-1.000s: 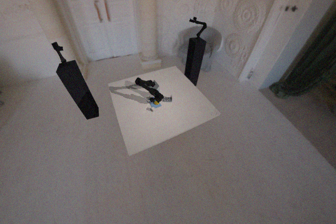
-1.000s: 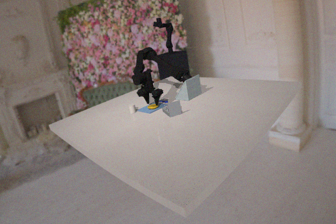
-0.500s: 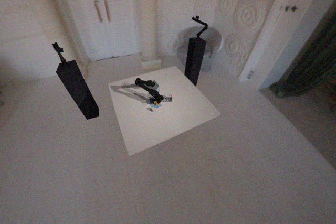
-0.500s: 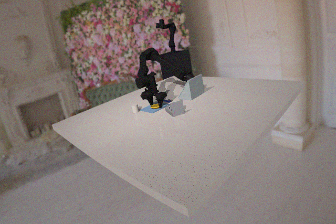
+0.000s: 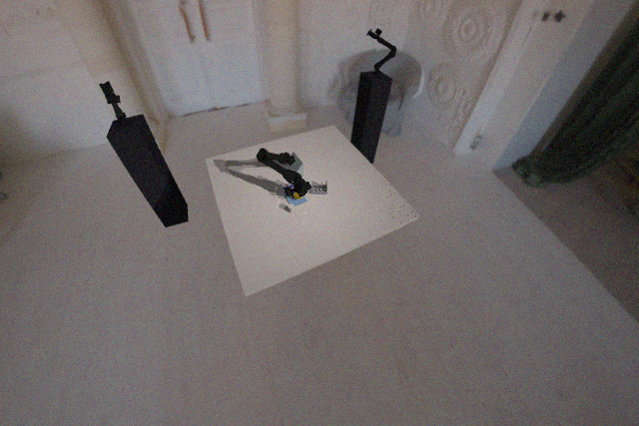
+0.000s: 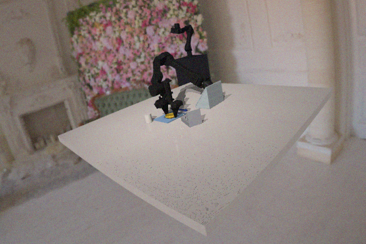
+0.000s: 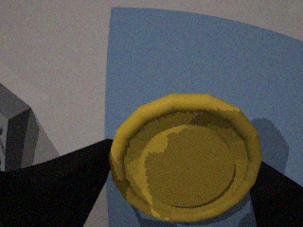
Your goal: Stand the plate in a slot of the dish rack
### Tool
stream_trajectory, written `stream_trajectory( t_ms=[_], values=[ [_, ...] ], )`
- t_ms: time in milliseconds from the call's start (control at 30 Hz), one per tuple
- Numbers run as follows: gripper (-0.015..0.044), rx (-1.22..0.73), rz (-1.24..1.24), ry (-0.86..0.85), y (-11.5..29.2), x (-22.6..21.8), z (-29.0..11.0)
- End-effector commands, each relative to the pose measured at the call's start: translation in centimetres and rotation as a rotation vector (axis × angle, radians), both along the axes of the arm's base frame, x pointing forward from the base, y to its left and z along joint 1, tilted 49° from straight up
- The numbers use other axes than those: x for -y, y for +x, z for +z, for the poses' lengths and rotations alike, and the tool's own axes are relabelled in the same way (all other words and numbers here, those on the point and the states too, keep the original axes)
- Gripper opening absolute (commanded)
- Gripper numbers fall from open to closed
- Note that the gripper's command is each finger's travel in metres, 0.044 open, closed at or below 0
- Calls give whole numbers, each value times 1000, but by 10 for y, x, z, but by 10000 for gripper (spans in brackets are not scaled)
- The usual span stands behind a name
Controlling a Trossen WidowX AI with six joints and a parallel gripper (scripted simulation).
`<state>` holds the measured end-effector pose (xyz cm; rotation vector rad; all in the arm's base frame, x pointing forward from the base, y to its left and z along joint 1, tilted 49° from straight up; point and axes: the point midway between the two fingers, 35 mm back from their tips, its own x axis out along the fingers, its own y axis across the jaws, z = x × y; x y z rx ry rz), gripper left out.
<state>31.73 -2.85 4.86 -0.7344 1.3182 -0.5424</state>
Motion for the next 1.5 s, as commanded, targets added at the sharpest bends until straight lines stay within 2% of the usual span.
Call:
stream_trajectory(
  t_ms=[0,400,433,1033,1467],
  values=[
    [326,-2,3,-3,0,0,0],
    [11,5,21,19,2,-41,29],
    [0,6,23,21,1,-45,32],
    [0,16,42,32,-9,-107,85],
    [0,26,45,30,-16,-132,110]
  ],
)
